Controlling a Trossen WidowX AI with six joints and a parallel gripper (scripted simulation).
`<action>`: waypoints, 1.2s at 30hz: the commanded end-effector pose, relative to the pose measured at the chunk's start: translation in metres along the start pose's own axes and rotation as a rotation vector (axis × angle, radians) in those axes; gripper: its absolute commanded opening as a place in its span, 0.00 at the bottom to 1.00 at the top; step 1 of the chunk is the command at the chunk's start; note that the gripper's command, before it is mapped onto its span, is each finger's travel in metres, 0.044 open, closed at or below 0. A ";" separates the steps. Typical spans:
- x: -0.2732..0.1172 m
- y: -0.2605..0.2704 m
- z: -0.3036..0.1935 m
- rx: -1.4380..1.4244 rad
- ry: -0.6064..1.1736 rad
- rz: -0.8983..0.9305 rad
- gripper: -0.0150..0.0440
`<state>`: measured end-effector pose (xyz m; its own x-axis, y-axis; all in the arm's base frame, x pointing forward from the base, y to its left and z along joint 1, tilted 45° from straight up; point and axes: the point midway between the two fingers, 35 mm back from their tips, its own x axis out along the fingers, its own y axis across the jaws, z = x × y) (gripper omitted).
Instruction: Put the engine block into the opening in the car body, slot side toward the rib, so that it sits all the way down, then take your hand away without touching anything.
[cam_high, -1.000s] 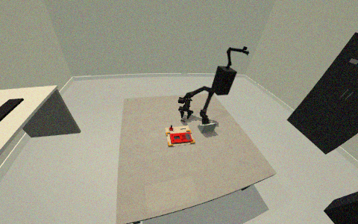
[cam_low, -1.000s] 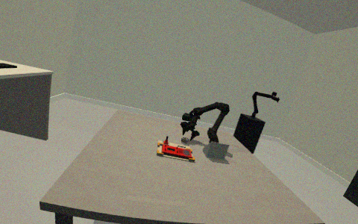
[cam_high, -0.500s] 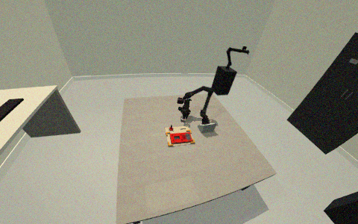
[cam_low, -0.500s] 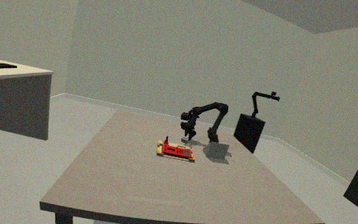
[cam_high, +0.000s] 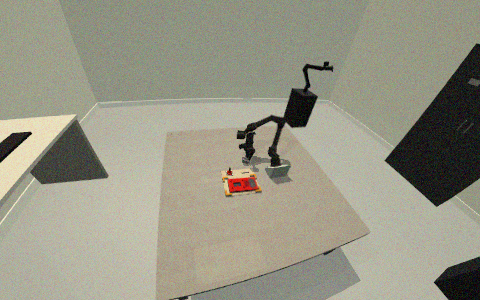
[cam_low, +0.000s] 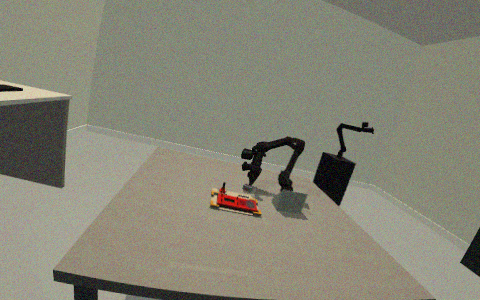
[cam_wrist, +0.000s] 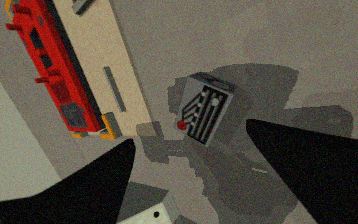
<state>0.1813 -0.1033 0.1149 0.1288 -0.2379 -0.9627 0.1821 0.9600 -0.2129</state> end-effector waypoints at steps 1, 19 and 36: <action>0.000 0.000 0.000 -0.146 0.020 -0.027 1.00; 0.000 0.001 0.000 -0.718 0.118 -0.109 1.00; -0.004 0.005 0.000 -1.283 0.248 -0.153 1.00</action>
<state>0.1817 -0.0982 0.1166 -0.0045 -0.4325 -0.9016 -0.8264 0.5093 -0.2402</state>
